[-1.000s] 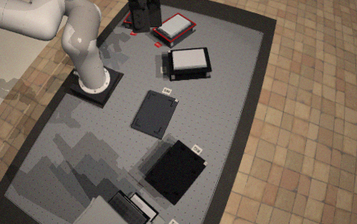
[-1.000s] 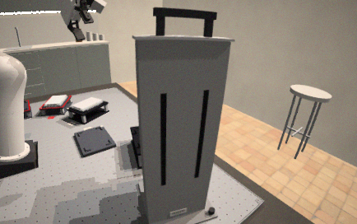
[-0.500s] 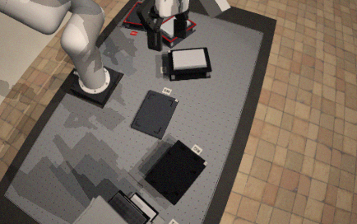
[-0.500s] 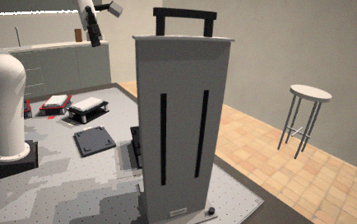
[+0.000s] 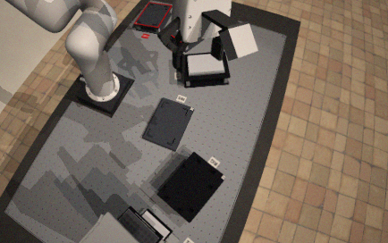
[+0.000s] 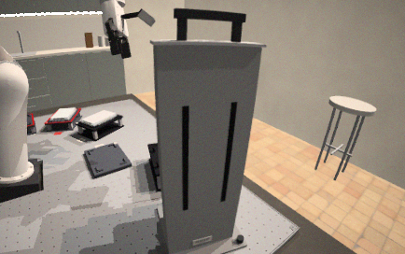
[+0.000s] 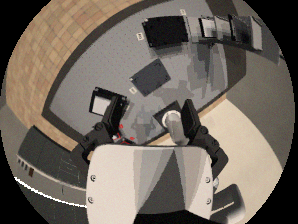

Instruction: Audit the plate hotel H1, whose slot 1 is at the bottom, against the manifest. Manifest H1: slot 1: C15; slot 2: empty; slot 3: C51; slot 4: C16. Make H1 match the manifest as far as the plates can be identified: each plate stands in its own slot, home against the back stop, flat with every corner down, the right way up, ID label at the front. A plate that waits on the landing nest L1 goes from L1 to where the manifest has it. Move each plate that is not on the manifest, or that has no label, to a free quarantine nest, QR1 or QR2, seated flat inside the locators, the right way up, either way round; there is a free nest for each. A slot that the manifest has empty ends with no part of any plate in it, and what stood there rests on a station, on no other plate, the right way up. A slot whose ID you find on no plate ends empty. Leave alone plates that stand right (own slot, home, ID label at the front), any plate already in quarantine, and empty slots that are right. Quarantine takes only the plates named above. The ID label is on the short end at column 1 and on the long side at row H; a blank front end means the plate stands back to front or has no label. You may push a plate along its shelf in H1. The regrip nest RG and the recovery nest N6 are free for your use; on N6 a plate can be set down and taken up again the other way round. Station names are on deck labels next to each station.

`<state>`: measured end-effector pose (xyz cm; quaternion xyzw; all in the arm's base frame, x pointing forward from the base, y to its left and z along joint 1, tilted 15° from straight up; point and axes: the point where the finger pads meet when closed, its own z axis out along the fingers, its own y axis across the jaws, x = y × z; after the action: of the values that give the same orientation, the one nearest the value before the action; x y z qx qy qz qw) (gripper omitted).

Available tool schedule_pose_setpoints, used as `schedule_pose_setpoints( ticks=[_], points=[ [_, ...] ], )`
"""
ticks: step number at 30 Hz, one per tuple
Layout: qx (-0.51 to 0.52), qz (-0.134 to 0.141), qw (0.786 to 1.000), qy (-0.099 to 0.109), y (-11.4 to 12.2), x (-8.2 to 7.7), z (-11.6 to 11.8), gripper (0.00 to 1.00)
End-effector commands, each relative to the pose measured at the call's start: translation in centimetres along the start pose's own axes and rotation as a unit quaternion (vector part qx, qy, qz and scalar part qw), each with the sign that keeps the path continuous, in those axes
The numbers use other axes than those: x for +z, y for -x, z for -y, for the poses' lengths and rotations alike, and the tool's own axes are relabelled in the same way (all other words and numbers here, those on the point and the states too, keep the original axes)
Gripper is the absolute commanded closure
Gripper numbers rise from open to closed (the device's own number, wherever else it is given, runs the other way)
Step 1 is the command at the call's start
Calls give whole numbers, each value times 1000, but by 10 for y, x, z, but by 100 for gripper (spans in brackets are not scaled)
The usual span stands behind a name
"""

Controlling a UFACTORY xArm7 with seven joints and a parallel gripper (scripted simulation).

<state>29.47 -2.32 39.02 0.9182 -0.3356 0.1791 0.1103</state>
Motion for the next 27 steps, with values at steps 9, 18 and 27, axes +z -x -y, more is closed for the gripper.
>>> schedule_pose_setpoints(
  ticks=[9, 18, 27],
  points=[
    [160, 47, 986, -22, -27, 24, 8, 0],
    [300, 85, 949, -33, -54, 47, 8, 0],
    [405, 111, 907, -37, -76, 65, 3, 0]
  ],
)
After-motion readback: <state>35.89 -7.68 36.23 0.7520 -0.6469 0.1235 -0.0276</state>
